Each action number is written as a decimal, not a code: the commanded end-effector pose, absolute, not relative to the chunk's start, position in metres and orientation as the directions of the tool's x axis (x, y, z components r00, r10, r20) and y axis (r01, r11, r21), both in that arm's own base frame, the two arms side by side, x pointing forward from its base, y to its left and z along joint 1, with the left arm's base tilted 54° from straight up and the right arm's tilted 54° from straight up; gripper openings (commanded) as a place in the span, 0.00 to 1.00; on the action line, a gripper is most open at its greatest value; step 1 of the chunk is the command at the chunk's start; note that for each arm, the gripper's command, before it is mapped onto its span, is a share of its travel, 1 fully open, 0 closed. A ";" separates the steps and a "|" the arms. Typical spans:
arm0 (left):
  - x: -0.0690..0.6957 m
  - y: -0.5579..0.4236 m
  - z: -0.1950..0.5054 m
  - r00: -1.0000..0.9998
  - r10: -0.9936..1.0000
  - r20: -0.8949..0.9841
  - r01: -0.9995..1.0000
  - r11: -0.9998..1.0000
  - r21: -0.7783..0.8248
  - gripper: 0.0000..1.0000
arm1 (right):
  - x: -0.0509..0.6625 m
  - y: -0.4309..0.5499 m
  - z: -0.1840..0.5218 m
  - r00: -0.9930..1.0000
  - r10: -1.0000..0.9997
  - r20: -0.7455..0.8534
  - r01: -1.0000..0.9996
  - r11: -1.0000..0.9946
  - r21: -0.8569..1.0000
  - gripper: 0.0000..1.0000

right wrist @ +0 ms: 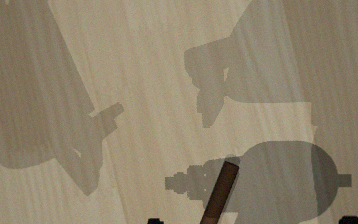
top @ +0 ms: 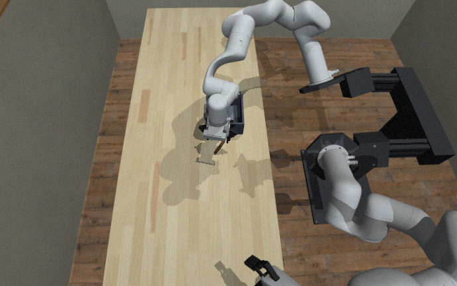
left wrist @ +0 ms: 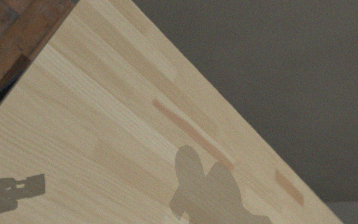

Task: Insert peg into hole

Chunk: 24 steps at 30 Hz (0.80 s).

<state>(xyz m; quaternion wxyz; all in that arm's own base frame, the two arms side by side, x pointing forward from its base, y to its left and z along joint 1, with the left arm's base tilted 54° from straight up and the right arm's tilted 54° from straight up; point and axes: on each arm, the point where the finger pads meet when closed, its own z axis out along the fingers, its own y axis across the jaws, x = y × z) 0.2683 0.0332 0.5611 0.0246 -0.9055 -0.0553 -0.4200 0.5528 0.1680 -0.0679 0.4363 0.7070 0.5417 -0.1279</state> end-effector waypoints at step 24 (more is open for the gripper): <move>0.234 0.135 0.562 0.558 0.322 0.765 0.500 -0.866 0.000 1.00 | 0.550 0.171 -0.071 -0.725 0.220 -0.653 0.617 0.628 -0.474 1.00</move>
